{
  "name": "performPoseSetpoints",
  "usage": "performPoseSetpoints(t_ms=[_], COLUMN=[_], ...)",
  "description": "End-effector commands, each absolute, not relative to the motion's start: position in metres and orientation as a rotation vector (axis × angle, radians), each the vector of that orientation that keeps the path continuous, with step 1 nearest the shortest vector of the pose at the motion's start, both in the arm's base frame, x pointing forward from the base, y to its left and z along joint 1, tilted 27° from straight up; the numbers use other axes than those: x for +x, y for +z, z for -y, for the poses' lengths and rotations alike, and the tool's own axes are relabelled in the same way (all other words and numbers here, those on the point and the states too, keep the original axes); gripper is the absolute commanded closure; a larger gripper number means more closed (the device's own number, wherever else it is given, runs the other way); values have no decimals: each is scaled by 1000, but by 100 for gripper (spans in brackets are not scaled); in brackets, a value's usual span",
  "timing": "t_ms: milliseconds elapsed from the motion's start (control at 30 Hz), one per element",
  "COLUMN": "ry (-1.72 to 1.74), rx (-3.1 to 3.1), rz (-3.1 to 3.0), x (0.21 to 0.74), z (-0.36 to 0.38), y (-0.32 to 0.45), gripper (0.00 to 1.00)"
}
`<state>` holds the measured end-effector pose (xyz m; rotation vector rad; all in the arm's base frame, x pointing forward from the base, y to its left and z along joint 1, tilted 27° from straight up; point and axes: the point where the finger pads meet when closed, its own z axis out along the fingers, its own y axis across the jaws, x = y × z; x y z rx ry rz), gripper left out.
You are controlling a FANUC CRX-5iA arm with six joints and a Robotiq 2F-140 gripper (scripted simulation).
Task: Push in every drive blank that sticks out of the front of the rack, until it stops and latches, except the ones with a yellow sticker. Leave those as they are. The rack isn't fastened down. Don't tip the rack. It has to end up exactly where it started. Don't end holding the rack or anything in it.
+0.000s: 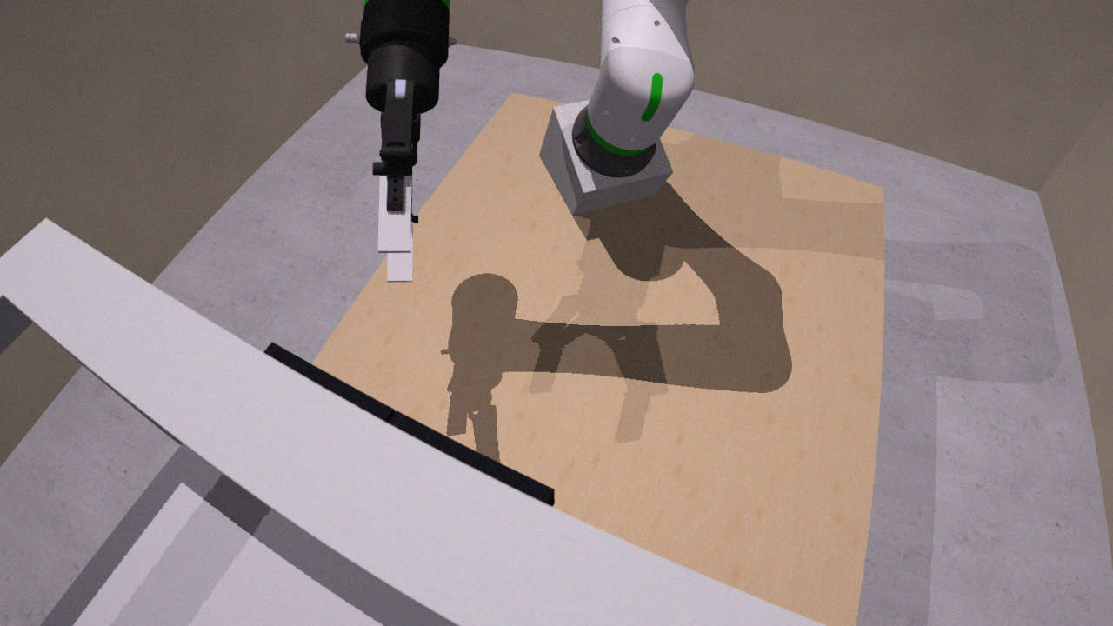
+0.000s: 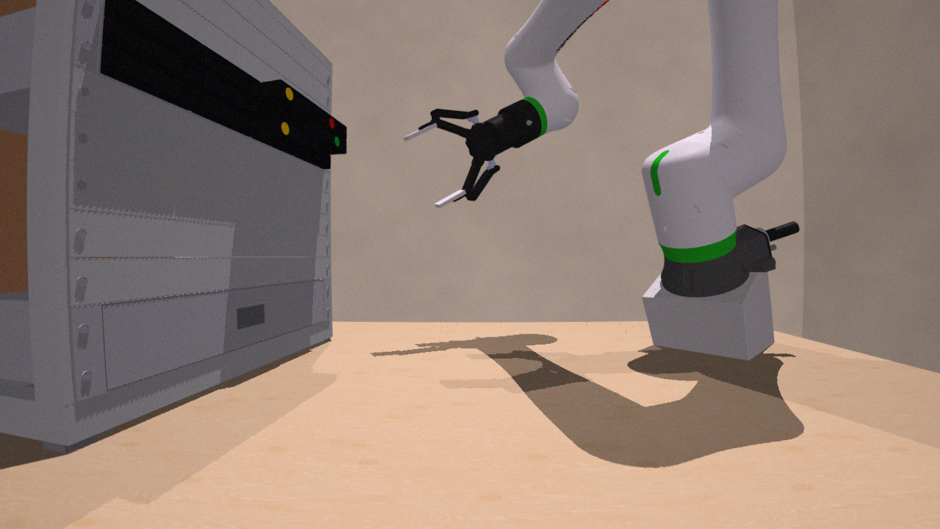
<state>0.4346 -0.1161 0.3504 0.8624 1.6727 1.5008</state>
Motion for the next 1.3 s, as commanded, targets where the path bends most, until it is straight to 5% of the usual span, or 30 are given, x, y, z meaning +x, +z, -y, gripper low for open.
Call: performPoseSetpoints(t_ms=[0, 1267], ry=[1521, 1588], rx=[953, 1174], rz=[-1489, -805], x=[437, 445], z=[93, 14], y=[374, 460], gripper=[0, 0])
